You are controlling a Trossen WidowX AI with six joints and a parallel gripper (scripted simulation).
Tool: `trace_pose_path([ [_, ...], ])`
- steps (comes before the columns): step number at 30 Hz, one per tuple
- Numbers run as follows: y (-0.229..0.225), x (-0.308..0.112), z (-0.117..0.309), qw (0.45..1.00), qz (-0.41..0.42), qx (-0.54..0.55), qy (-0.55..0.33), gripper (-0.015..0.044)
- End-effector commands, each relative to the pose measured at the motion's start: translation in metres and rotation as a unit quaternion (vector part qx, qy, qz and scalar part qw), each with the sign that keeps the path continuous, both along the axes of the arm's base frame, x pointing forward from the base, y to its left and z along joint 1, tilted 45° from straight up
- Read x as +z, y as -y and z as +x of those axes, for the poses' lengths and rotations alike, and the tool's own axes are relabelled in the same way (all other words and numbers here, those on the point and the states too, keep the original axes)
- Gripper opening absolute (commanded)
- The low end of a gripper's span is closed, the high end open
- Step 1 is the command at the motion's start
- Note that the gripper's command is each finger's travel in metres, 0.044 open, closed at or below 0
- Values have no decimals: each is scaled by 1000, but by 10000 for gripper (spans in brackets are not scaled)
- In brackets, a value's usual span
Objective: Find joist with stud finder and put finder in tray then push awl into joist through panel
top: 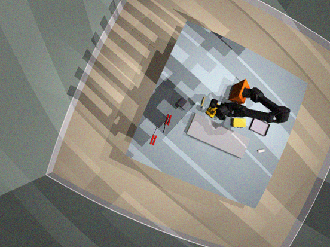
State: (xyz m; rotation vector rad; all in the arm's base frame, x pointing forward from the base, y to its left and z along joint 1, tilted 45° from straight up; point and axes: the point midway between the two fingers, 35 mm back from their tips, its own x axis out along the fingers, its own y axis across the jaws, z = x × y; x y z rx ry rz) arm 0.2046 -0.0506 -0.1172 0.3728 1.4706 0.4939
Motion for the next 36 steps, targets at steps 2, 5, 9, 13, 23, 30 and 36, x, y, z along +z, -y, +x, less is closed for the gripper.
trace_pose_path([
  [2,1,1,3,983,94,-156,-11,440],
  [5,1,1,3,983,94,-156,-11,440],
  [9,1,1,3,983,94,-156,-11,440],
  [13,1,1,3,983,94,-156,-11,440],
  [23,-1,-5,3,983,94,-156,-11,440],
  [30,-9,-13,3,983,94,-156,-11,440],
  [36,-16,-20,2,983,94,-156,-11,440],
])
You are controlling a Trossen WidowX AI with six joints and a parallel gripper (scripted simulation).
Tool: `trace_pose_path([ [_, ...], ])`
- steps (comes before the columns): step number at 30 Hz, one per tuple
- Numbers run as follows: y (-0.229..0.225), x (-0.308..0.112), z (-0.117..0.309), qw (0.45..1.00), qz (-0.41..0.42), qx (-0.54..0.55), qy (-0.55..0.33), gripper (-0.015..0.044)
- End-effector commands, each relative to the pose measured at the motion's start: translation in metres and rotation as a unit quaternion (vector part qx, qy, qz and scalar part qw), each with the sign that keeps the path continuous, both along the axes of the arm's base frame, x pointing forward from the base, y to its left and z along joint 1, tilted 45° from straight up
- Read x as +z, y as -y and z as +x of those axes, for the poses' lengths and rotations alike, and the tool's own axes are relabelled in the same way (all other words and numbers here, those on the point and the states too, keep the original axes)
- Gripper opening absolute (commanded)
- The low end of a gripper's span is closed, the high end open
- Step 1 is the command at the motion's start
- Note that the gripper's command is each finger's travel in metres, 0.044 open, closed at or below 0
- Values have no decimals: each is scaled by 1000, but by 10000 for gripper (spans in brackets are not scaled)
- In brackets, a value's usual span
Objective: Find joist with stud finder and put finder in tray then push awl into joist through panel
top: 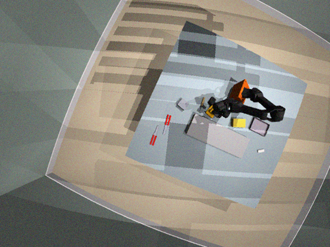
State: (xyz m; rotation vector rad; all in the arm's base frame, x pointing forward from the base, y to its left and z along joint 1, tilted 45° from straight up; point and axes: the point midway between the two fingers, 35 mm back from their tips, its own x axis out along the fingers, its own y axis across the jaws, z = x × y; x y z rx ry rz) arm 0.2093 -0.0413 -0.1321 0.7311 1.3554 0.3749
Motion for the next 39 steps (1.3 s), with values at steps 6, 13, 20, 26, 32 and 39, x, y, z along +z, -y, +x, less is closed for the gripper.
trace_pose_path([
  [6,-13,-12,-4,1000,7,-3,-4,440],
  [13,-21,-19,-5,1000,7,-3,-4,440],
  [20,-24,-21,-6,1000,8,-3,-4,361],
  [26,-24,-21,-6,1000,8,-3,-4,282],
  [32,-24,-21,-6,1000,8,-3,-4,242],
  [39,-24,-21,-6,1000,8,-3,-4,195],
])
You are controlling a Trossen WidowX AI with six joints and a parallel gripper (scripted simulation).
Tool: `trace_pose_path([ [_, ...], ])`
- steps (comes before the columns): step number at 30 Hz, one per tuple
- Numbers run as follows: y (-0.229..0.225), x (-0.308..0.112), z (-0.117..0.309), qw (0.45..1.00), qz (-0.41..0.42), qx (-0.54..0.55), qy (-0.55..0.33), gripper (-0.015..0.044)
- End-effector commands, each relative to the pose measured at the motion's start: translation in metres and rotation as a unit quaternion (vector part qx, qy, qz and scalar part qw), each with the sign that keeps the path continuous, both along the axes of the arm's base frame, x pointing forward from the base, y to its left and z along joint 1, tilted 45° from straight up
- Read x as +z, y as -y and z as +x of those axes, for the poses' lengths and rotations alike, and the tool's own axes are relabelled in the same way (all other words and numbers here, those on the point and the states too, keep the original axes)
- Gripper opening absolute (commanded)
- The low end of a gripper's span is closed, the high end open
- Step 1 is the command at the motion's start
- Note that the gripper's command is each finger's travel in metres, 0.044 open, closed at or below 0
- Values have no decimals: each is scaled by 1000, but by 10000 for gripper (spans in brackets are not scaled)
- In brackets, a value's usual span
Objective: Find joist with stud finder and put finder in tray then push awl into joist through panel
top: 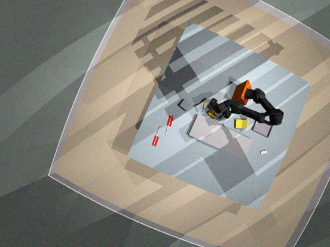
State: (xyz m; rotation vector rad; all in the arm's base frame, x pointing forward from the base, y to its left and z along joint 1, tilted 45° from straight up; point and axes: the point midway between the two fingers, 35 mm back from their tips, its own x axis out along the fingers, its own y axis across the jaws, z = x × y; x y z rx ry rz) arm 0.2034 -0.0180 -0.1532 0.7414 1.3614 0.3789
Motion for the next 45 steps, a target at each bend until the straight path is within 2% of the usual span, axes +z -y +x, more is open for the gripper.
trace_pose_path([
  [1,-1,0,0,1000,3,-2,0,189],
  [6,-1,0,0,1000,3,-2,0,155],
  [12,13,10,4,1000,1,-3,0,0],
  [27,71,72,8,1000,0,-2,-1,0],
  [36,74,73,11,1000,0,-1,1,0],
  [45,88,68,42,1000,0,15,17,0],
])
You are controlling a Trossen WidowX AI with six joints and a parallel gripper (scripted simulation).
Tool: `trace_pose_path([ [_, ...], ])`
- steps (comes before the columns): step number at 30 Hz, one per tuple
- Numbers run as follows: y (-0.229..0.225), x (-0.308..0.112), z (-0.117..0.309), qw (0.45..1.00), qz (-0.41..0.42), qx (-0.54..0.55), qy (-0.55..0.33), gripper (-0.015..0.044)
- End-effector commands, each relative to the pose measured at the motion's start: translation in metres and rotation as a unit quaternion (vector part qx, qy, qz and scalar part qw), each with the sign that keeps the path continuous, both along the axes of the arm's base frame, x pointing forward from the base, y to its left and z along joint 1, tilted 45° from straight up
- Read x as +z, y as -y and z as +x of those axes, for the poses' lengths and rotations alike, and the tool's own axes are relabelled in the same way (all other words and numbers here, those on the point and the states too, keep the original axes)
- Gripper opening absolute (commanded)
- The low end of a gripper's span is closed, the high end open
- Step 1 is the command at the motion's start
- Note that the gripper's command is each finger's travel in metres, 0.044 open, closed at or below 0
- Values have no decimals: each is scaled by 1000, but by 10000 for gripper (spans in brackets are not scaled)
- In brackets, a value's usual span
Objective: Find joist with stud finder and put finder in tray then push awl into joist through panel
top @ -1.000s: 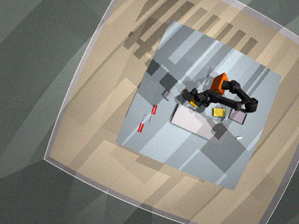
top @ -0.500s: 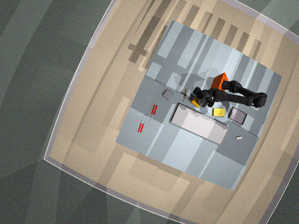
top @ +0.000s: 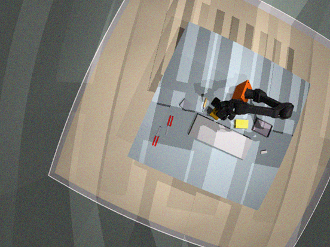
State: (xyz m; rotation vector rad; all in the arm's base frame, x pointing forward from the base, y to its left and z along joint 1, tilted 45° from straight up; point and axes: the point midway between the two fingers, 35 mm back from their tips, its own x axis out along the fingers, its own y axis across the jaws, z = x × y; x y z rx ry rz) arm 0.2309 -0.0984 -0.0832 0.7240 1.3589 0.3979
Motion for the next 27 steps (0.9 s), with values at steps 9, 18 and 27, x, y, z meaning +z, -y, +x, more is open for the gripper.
trace_pose_path([
  [9,19,-7,48,999,1,21,29,0],
  [18,27,-12,80,998,2,38,46,0],
  [27,32,-17,112,996,4,55,63,0],
])
